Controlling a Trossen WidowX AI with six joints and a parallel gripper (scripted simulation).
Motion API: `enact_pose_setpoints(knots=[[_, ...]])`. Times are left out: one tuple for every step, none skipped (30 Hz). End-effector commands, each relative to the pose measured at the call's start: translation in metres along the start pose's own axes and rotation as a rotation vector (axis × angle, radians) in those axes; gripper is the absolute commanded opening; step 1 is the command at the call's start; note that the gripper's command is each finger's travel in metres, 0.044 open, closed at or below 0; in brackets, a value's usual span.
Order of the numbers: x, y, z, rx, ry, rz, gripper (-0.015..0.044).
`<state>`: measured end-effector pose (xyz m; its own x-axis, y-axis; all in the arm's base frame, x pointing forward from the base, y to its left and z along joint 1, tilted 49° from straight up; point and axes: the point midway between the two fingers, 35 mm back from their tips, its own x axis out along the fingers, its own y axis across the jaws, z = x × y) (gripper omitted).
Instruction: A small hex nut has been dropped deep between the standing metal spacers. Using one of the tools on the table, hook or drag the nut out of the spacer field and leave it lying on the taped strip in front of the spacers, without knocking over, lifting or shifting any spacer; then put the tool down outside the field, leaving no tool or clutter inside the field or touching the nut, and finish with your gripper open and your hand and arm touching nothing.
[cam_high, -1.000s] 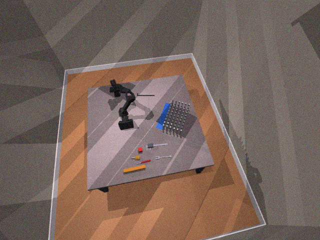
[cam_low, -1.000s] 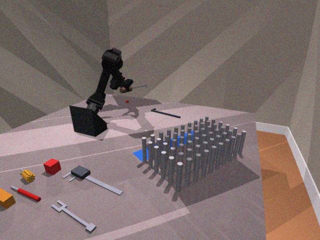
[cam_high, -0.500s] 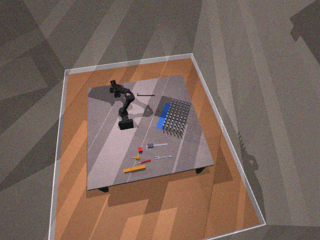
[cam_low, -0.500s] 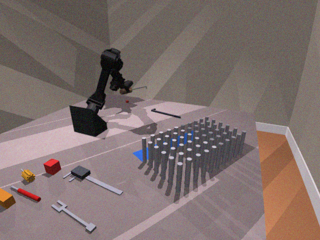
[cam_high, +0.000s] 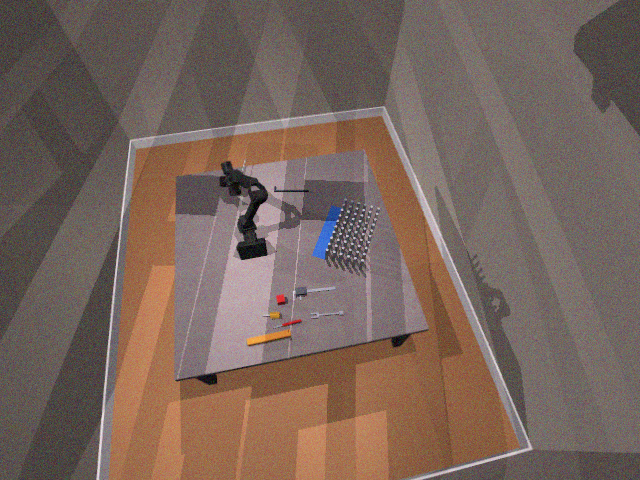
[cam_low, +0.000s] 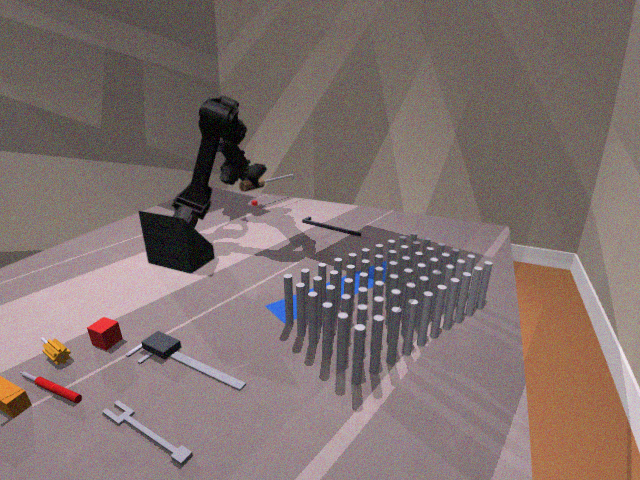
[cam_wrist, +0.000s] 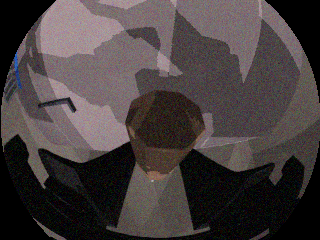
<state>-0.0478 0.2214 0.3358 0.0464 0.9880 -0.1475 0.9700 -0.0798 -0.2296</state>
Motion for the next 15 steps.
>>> enact_pose_setpoints(knots=[[0.0025,-0.0002,0.0016,-0.006,0.0,-0.001,0.0],[0.003,-0.0002,0.0019,-0.006,0.0,-0.001,0.0],[0.0035,-0.0002,0.0022,-0.006,0.0,-0.001,0.0],[0.004,-0.0002,0.0025,-0.006,0.0,-0.001,0.0],[0.0046,-0.0002,0.0028,-0.006,0.0,-0.001,0.0],[0.0051,-0.0002,0.0032,-0.006,0.0,-0.001,0.0],[0.0056,-0.0002,0.0035,-0.006,0.0,-0.001,0.0],[0.0061,-0.0002,0.0038,-0.006,0.0,-0.001,0.0],[0.0067,-0.0002,0.0041,-0.006,0.0,-0.001,0.0],[0.0072,-0.0002,0.0044,-0.006,0.0,-0.001,0.0],[0.0077,-0.0002,0.0047,-0.006,0.0,-0.001,0.0],[0.0082,-0.0002,0.005,-0.006,0.0,-0.001,0.0],[0.0088,-0.0002,0.0053,-0.006,0.001,-0.001,0.0],[0.0093,-0.0002,0.0056,-0.006,0.001,-0.001,0.0],[0.0098,-0.0001,0.0059,-0.006,0.001,-0.001,0.0]])
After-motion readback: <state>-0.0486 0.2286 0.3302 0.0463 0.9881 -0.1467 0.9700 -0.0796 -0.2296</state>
